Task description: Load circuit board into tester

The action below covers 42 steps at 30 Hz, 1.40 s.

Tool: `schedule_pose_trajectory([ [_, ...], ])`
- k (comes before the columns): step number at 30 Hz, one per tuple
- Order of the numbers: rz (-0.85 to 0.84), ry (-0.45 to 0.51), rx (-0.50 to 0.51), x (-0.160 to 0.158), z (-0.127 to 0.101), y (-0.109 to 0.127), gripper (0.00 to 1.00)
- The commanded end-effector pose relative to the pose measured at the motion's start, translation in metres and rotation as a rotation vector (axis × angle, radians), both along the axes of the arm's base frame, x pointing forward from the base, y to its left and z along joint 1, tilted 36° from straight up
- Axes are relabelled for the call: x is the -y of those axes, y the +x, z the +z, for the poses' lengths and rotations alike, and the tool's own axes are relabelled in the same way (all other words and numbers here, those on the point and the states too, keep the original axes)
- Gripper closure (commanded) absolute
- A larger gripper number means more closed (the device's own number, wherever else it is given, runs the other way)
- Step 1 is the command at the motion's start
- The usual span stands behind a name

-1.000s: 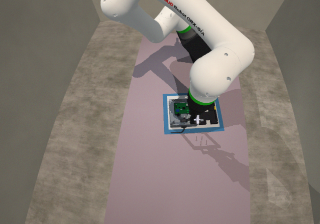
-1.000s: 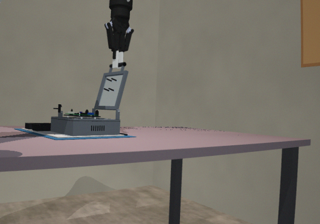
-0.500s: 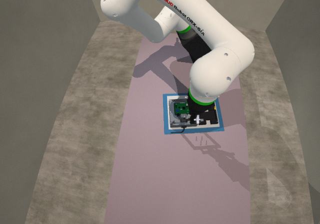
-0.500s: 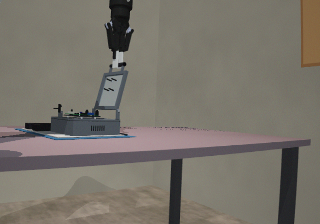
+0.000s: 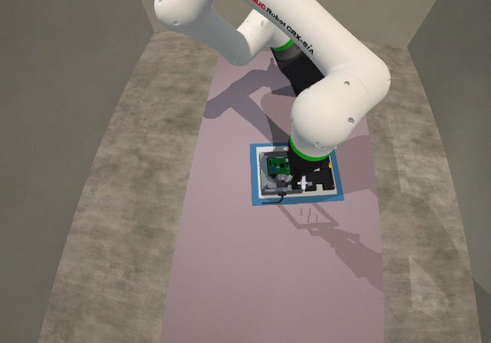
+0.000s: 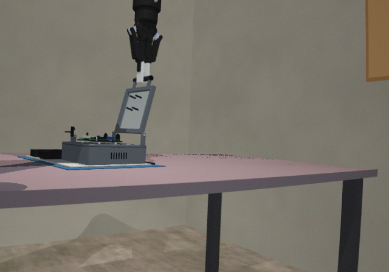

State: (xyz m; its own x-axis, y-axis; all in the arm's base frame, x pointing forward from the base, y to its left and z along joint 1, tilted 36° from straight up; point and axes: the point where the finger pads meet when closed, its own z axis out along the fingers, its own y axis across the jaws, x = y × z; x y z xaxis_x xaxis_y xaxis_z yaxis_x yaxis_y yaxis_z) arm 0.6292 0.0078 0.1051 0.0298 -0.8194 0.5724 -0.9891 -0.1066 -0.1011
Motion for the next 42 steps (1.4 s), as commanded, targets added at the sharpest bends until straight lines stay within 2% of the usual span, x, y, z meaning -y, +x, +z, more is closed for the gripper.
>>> schedule_pose_trajectory([
  [1,0.0,0.0,0.0,0.0,0.0,0.0,1.0],
  [42,0.0,0.0,0.0,0.0,0.001,-0.014,1.0],
])
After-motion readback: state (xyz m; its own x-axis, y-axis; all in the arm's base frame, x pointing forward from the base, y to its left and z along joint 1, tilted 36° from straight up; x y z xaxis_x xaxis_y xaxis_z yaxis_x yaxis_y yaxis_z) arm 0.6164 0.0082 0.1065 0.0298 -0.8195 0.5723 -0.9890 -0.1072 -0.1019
